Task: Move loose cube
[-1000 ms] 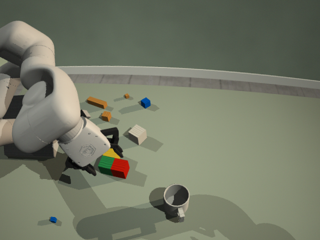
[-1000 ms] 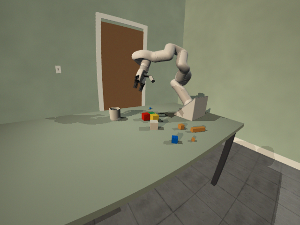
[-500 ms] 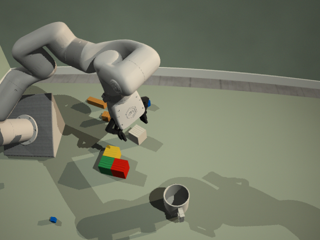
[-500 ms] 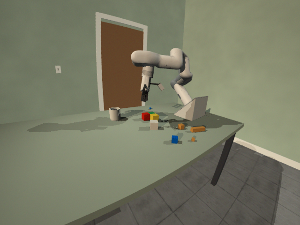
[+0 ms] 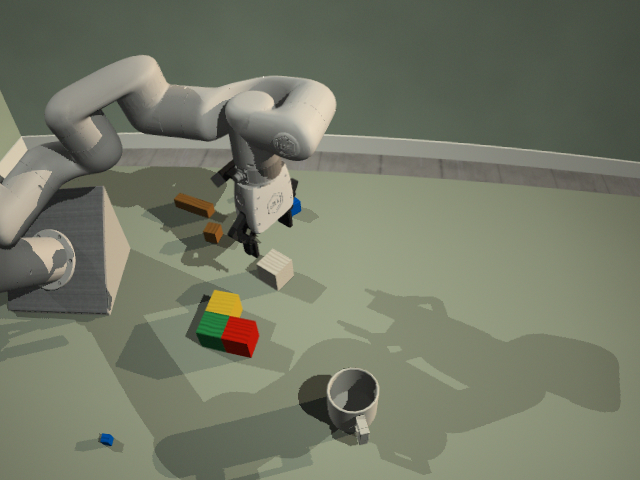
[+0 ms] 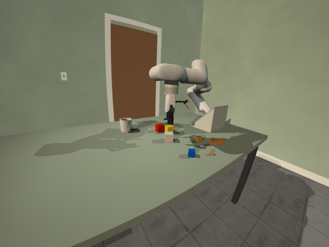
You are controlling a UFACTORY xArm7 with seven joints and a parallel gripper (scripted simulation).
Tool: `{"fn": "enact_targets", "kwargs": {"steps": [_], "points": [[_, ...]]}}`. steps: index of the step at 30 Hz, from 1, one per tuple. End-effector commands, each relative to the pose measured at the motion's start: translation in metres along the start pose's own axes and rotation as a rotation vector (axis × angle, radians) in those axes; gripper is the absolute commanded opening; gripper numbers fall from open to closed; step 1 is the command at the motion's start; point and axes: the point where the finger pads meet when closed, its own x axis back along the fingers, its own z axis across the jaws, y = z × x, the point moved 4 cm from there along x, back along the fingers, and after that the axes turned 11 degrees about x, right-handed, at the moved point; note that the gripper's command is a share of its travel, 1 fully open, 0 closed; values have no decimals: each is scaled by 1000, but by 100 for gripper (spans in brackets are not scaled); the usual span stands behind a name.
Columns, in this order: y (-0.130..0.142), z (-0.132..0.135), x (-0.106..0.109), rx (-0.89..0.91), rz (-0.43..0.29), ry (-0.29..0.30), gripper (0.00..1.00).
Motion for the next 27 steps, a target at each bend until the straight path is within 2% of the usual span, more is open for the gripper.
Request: {"fn": "enact_targets", "kwargs": {"steps": [1,19,23,27], "points": [[0,1,1,2,-1,1,100],[0,1,1,23,-1,0,100],[0,1,1,140,-1,0,100],[1,1,1,376,1,-1,100]]}}
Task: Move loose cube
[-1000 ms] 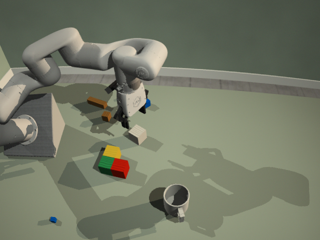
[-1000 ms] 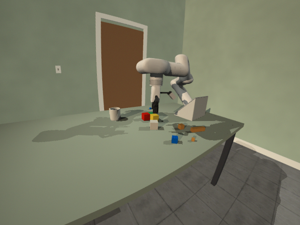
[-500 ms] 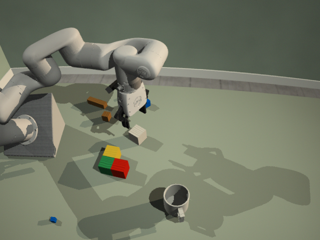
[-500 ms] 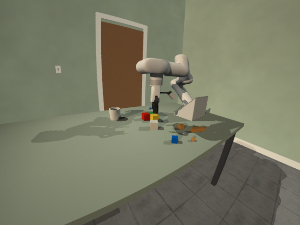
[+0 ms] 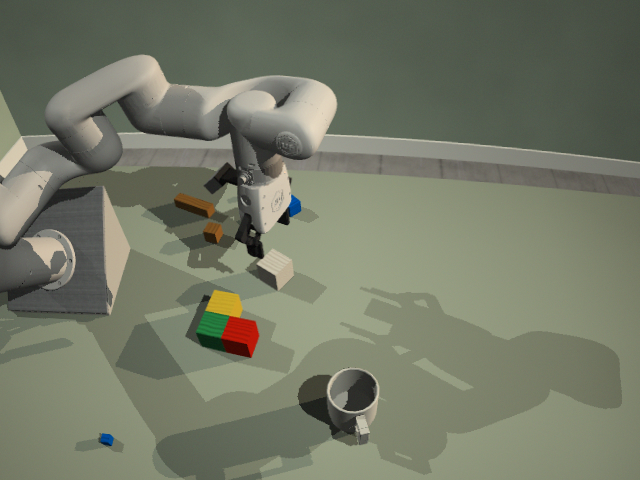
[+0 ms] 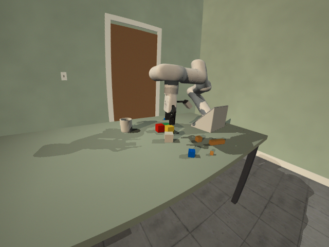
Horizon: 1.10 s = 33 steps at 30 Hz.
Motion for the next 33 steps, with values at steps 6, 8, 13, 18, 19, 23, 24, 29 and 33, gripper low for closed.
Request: {"fn": "enact_targets", "kwargs": {"steps": [6,8,13,18,19,23,24,29,33], "points": [[1,1,2,546,-2,-1,100],[1,1,2,603,-1,-3,100],[2,2,2,902,1,-6,100],[2,3,3,1186,0,-6,100],[2,3,3,1243,-2,-5,100],[2,2,3,1384,-10,2,100],[2,2,3,1385,-10,2,100],[2,2,3,1385,-10,2,80],[2,2,3,1385,-10,2,80]]}}
